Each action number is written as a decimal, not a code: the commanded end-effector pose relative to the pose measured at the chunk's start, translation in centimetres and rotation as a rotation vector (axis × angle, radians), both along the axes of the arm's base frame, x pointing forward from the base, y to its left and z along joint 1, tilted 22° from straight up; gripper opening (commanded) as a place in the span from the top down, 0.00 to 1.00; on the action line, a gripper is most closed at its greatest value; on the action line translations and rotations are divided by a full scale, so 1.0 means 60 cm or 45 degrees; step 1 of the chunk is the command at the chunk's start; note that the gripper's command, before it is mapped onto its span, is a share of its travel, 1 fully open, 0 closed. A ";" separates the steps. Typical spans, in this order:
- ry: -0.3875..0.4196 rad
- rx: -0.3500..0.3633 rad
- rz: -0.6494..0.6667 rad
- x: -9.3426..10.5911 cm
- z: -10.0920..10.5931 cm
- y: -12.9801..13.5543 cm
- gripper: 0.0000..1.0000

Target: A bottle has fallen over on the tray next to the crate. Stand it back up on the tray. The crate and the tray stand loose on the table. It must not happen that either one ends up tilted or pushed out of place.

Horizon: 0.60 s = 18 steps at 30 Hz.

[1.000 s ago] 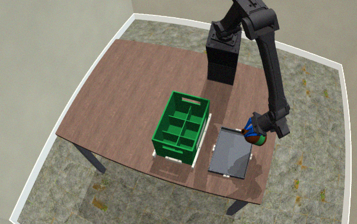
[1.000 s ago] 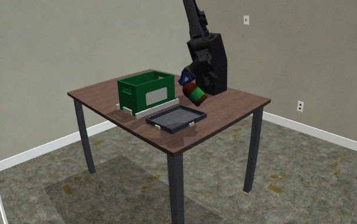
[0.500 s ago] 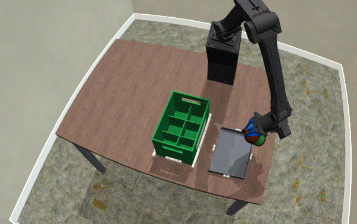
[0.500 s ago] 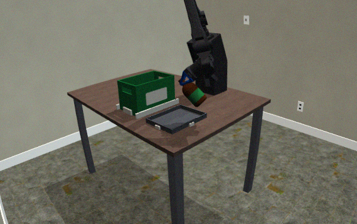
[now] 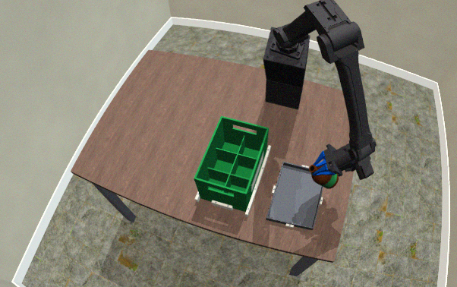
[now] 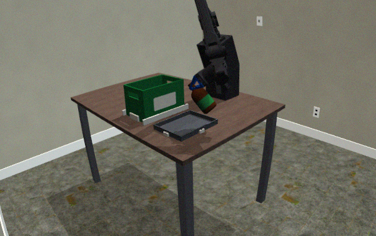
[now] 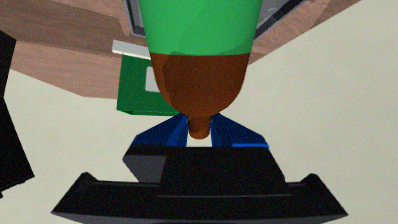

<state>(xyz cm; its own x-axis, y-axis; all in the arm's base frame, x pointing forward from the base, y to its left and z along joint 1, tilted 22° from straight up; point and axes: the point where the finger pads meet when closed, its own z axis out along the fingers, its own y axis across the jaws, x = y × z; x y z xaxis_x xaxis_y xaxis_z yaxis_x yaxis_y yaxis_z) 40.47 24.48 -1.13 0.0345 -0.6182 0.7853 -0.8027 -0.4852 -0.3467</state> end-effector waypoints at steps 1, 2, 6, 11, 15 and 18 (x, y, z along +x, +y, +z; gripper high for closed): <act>-0.018 -0.014 -0.009 0.000 -0.002 0.013 1.00; -0.020 -0.017 -0.014 0.001 -0.001 0.011 1.00; -0.025 -0.025 -0.016 0.001 -0.001 0.012 1.00; -0.024 -0.030 -0.014 -0.001 -0.002 0.011 1.00; -0.025 -0.030 -0.014 0.000 -0.002 0.011 1.00; -0.025 -0.030 -0.014 0.000 -0.002 0.011 1.00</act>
